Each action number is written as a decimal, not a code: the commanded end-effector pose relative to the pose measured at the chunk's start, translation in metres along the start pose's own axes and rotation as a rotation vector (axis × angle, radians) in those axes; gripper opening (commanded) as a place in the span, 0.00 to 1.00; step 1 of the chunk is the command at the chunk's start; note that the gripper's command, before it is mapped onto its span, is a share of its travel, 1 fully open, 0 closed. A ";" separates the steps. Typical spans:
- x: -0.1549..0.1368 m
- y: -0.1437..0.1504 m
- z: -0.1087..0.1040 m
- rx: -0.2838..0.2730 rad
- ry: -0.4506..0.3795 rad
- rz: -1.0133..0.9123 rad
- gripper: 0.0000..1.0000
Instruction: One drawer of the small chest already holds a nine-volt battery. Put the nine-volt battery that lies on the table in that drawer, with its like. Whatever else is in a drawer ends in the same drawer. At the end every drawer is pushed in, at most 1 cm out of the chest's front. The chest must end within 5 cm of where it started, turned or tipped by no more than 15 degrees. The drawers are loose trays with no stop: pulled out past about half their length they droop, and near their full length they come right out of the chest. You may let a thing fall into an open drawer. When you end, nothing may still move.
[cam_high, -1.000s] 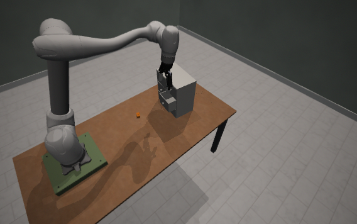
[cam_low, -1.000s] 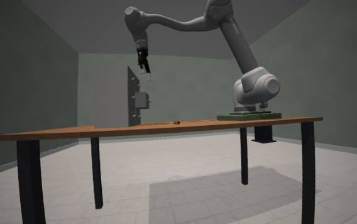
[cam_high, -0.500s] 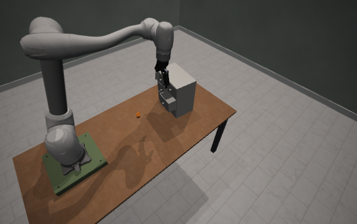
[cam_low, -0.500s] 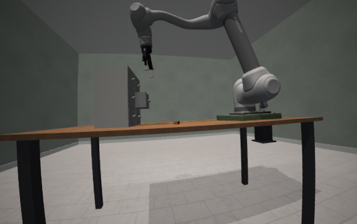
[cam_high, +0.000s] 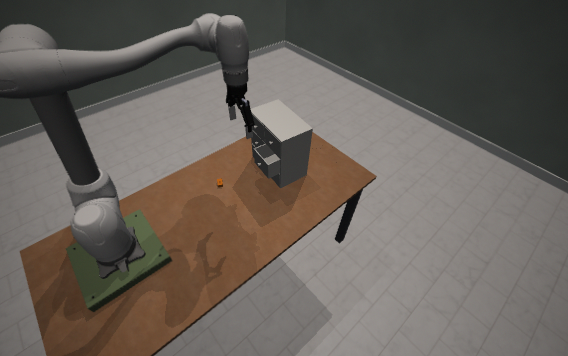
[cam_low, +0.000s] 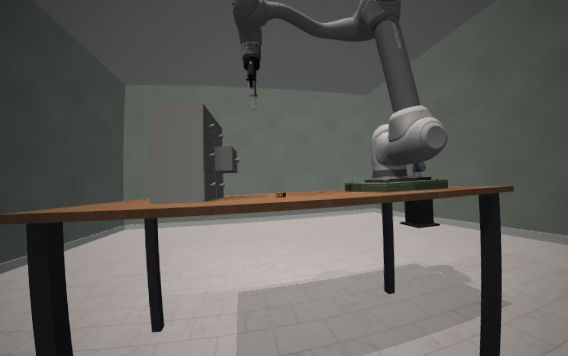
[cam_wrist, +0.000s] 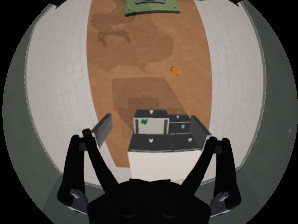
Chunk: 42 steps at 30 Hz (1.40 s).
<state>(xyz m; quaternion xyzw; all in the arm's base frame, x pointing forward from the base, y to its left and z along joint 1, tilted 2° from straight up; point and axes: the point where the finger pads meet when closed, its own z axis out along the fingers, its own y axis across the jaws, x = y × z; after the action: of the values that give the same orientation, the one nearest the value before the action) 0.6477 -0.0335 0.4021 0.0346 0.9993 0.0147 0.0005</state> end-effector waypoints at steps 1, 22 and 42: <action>0.004 0.000 -0.004 0.001 -0.005 -0.005 1.00; 0.004 0.012 0.025 0.001 -0.007 0.154 1.00; 0.037 0.089 0.211 -0.005 -0.005 1.163 1.00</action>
<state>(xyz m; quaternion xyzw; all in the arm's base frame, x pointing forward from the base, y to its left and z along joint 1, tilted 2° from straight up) 0.6262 0.0461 0.2313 0.4813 0.8762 0.0222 -0.0134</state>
